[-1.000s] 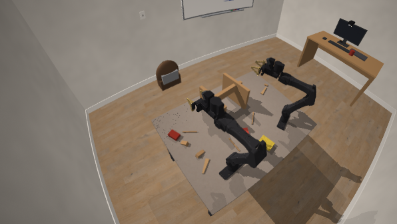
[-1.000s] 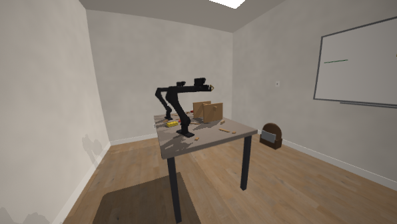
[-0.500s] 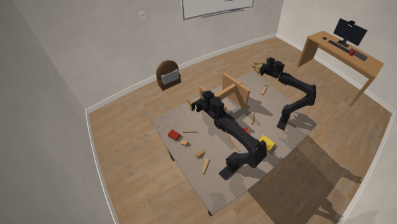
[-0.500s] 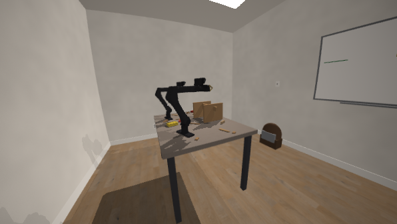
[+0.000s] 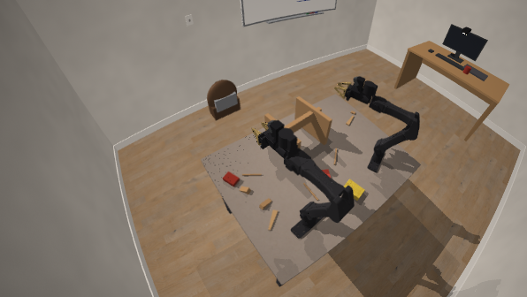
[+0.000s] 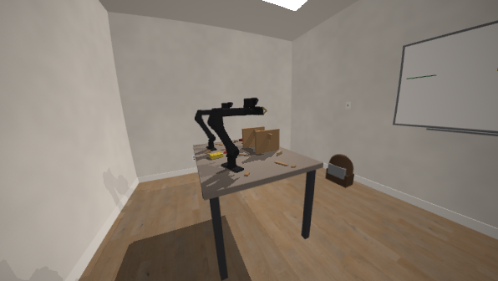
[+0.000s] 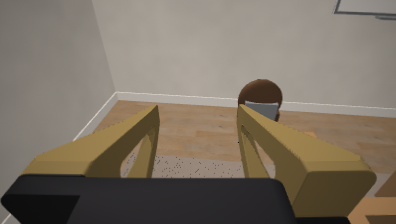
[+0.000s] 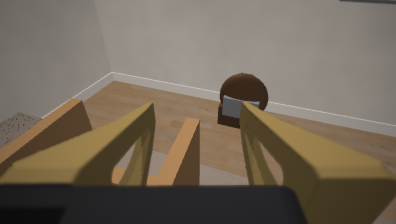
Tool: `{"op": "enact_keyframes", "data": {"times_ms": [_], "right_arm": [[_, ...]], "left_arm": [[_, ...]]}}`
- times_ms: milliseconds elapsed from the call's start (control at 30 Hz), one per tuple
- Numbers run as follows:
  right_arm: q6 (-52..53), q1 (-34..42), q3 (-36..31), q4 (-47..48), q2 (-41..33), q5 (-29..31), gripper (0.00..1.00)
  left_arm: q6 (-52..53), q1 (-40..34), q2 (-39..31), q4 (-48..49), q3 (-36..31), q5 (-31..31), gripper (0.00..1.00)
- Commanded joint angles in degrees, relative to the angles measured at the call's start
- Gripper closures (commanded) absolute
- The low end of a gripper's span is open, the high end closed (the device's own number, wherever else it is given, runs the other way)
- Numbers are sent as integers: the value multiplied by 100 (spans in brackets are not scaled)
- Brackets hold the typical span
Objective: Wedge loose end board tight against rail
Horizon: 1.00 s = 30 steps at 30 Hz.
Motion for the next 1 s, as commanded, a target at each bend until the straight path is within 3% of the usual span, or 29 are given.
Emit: {"op": "enact_keyframes", "data": {"times_ms": [0, 533, 833, 933, 967], "right_arm": [[25, 5, 43, 115, -34, -23, 48], [518, 229, 1117, -1440, 821, 251, 48], [1099, 507, 2570, -3329, 1931, 543, 48], [1284, 604, 2820, -3991, 2330, 648, 48], [1351, 632, 3183, -4129, 2453, 665, 48]], "left_arm": [[-24, -4, -44, 16, 37, -24, 47], [-553, -550, 836, -1532, 1095, -279, 47], [-1182, -1277, 1957, -3490, 2338, -612, 47], [-1405, -1530, 2363, -4032, 3062, -700, 47], [-1475, -1614, 2502, -4252, 3193, -736, 47]]}}
